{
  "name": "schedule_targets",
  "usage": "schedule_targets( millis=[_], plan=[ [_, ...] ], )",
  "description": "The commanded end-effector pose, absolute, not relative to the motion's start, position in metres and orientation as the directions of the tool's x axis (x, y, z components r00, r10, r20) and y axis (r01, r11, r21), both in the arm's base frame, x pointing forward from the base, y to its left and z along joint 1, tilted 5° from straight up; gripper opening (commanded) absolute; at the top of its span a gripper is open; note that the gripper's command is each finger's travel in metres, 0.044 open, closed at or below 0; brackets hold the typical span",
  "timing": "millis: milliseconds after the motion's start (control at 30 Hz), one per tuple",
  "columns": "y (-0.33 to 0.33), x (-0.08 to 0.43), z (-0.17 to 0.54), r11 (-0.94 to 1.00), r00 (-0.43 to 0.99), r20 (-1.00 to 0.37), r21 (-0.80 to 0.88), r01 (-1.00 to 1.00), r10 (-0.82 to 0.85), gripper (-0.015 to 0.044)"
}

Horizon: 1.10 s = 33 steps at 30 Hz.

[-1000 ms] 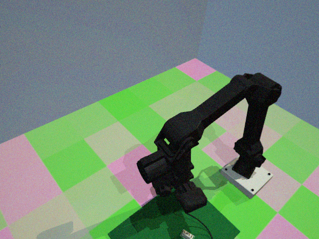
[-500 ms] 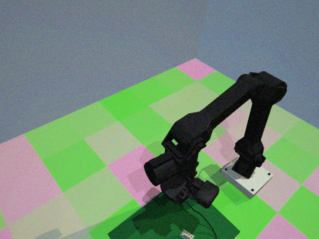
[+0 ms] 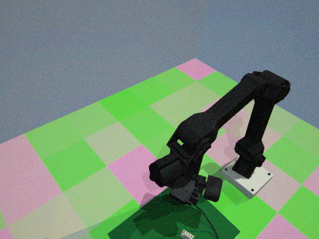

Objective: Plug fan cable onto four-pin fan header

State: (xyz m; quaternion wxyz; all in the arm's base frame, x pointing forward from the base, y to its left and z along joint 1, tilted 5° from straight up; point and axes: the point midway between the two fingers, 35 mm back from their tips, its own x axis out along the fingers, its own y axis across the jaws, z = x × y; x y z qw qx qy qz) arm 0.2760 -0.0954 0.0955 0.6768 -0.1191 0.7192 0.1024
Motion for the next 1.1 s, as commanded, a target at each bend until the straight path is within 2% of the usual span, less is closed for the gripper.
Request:
schedule_targets(
  millis=[0, 1067],
  plan=[
    [-0.096, 0.277, 0.094, 0.948, -0.039, -0.999, -0.015, -0.318, -0.029, 0.0000],
    [-0.107, 0.292, 0.058, 0.969, 0.267, -0.950, 0.098, -0.229, 0.159, 0.0000]
  ],
)
